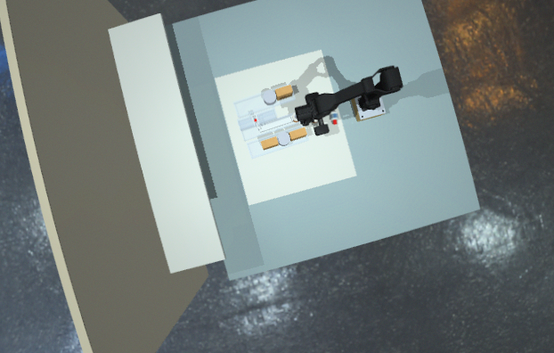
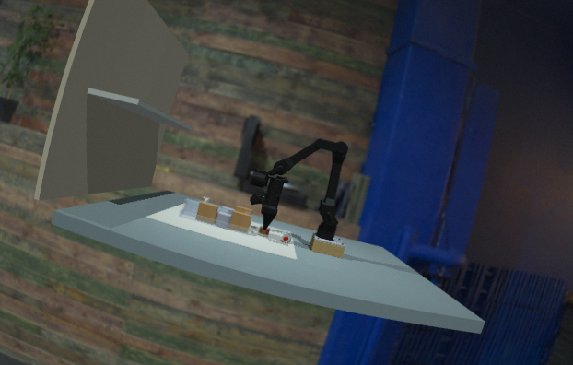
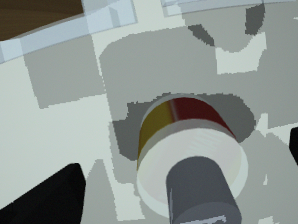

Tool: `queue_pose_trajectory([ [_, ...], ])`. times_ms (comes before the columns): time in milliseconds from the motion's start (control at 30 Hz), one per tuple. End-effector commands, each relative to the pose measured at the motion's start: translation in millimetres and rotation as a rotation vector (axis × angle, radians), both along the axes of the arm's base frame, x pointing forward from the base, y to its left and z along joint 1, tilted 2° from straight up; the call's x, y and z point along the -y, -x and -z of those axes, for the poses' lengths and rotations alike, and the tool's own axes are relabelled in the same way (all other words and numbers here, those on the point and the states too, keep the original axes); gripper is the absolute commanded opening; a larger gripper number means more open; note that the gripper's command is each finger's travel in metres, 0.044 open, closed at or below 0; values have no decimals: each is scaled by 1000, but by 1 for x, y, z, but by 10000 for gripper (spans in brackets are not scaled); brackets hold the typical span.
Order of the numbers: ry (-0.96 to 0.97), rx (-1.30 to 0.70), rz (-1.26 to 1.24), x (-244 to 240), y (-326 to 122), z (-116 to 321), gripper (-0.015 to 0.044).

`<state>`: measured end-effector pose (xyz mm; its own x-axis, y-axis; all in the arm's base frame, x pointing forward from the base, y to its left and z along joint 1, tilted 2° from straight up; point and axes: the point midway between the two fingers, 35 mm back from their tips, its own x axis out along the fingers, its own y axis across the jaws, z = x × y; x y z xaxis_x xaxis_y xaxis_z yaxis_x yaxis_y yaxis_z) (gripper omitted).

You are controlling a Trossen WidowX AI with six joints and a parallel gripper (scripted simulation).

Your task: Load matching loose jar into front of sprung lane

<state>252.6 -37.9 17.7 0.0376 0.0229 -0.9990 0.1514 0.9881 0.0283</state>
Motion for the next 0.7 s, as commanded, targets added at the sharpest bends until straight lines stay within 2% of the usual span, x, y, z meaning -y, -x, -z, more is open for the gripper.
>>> queue_pose_trajectory([
  [0,-4,-5,4,-1,2,7,440],
  [33,-4,-5,4,-1,2,7,440],
  [367,-4,-5,4,-1,2,7,177],
  [567,-4,-5,4,-1,2,7,138],
  [667,-4,-5,4,0,1,4,59],
])
